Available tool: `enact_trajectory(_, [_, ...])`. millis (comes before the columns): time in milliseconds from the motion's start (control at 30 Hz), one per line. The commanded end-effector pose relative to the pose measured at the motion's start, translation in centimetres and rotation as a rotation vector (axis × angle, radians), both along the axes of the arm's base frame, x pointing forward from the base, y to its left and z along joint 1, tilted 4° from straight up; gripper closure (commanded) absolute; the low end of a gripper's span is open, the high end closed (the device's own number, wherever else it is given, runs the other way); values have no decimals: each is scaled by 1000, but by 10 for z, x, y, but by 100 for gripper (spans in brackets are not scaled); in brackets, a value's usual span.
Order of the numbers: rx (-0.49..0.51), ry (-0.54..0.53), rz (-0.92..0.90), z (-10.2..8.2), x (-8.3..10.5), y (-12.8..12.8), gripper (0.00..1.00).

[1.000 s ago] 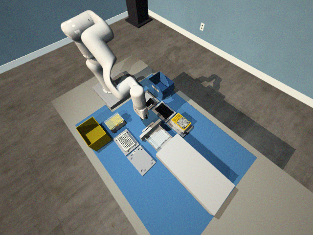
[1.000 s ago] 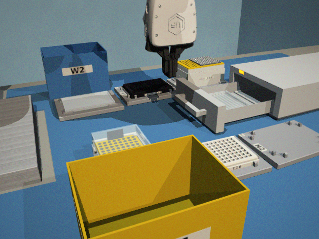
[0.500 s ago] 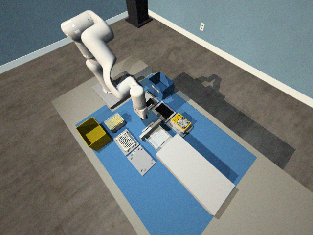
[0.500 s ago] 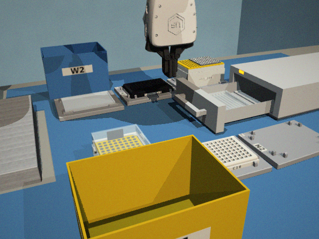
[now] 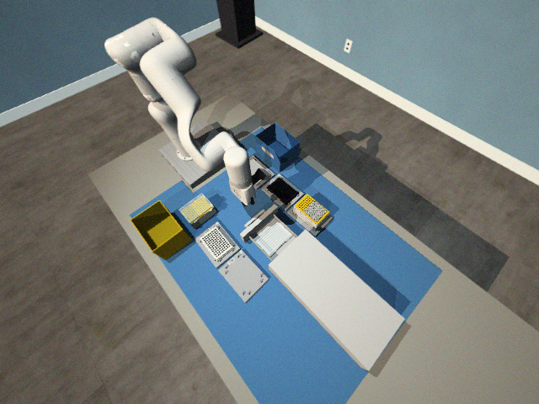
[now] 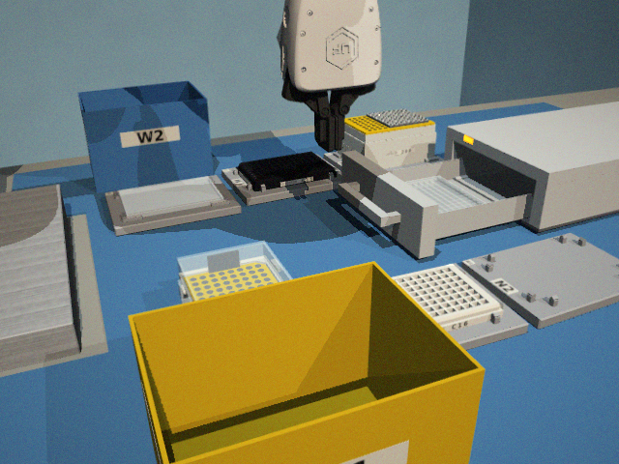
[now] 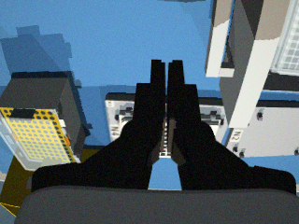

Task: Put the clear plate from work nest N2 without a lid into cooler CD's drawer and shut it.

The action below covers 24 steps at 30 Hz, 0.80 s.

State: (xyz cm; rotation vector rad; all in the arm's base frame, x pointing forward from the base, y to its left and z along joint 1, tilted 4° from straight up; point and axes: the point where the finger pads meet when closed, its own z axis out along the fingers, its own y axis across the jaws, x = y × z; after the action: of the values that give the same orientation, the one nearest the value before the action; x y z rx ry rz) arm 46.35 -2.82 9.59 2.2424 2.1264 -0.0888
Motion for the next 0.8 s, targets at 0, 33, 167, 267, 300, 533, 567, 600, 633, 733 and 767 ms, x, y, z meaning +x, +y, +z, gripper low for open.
enact_trajectory(0, [0, -4, 0, -2, 1, 0, 100])
enact_trajectory(33, [0, -4, 0, -4, 1, 0, 100])
enact_trajectory(167, [0, -4, 0, -11, 1, -1, 100])
enact_trajectory(267, [0, -4, 0, -16, 1, -1, 100])
enact_trajectory(300, [0, -4, 0, -17, 1, -1, 100])
enact_trajectory(533, [0, -4, 0, -26, 1, -2, 100])
enact_trajectory(567, [0, -4, 0, -27, 1, -2, 100])
enact_trajectory(600, [0, -4, 0, -29, 1, -2, 100])
enact_trajectory(633, [0, -4, 0, -31, 1, -2, 100])
enact_trajectory(733, [0, -4, 0, -36, 1, -3, 100])
enact_trajectory(767, [0, -4, 0, -37, 1, -3, 100])
